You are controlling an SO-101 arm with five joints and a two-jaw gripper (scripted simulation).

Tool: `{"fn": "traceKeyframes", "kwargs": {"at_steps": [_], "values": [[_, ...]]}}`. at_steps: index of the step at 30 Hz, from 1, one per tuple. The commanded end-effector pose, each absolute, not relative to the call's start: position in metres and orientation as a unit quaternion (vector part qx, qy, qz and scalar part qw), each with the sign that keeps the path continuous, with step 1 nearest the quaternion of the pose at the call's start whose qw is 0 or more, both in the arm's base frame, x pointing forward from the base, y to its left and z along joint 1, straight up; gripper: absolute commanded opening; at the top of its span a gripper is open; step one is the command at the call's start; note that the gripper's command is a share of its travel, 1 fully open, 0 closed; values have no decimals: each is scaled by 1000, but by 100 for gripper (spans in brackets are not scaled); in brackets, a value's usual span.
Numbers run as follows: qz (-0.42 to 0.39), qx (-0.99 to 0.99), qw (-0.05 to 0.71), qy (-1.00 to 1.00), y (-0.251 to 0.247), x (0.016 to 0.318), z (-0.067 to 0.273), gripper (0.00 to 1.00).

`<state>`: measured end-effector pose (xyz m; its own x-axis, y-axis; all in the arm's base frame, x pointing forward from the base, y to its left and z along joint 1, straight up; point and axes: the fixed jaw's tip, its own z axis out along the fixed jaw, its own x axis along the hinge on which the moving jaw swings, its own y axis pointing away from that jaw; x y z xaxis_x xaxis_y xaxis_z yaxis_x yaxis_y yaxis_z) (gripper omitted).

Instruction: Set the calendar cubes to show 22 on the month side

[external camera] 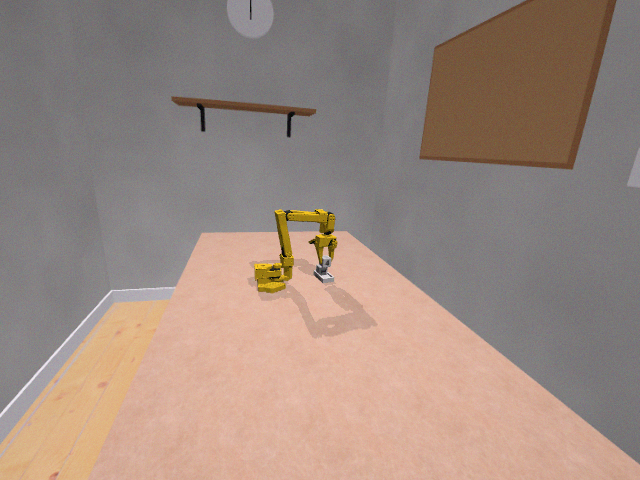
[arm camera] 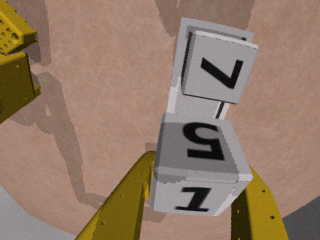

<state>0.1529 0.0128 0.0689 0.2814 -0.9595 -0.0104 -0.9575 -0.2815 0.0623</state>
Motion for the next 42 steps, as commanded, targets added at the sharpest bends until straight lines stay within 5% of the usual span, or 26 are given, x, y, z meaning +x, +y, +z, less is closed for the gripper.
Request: {"fn": "traceKeyframes", "kwargs": {"at_steps": [1,27,42], "values": [[3,802,-3,-598,14,160,79,0],[4,733,-3,-680,-22,168,76,0],[4,500,-1,-866,-127,144,64,0]]}}
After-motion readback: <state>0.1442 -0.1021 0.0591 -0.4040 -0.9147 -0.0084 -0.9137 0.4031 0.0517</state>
